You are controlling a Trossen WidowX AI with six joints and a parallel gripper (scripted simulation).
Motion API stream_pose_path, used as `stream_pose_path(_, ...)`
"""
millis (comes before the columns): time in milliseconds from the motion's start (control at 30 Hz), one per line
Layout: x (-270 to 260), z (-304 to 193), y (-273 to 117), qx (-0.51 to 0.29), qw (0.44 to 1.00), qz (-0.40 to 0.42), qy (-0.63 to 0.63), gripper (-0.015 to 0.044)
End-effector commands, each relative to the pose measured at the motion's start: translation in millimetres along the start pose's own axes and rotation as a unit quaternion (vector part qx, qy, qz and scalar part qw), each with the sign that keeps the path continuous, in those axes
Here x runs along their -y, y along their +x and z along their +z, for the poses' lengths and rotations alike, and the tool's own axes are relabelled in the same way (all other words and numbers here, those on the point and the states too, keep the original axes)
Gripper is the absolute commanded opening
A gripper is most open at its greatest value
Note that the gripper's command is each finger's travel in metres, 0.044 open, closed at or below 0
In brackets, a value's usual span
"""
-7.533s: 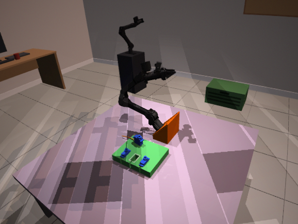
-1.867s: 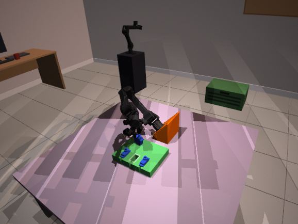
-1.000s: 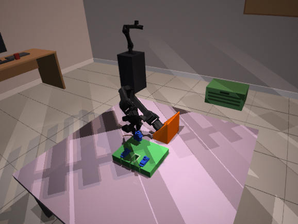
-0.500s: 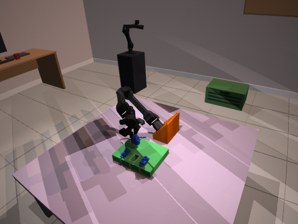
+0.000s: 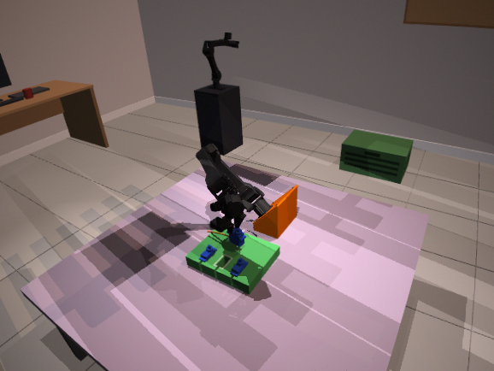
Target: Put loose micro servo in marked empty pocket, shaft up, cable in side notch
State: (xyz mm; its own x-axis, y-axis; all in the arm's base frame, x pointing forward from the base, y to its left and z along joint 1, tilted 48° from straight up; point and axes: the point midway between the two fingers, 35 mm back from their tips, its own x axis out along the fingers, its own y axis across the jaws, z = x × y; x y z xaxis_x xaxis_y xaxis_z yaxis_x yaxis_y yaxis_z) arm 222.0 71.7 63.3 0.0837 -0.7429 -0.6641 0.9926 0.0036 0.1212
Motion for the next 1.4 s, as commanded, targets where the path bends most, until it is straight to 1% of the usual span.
stream_pose_path(0,0.0,-10.6,-2.2,-0.004,1.0,0.001,0.004,0.0)
stream_pose_path(200,0.1,-10.6,-2.2,-0.004,0.999,0.001,-0.038,0.0)
stream_pose_path(433,0.1,-10.6,-2.2,-0.004,0.988,0.002,-0.157,0.0)
stream_pose_path(667,0.1,-10.6,-2.2,-0.004,0.962,0.002,-0.274,0.0)
stream_pose_path(1000,0.0,-10.6,-2.2,-0.003,0.901,0.003,-0.433,0.0)
stream_pose_path(1367,0.1,-10.6,-2.3,-0.003,0.805,0.004,-0.594,0.0)
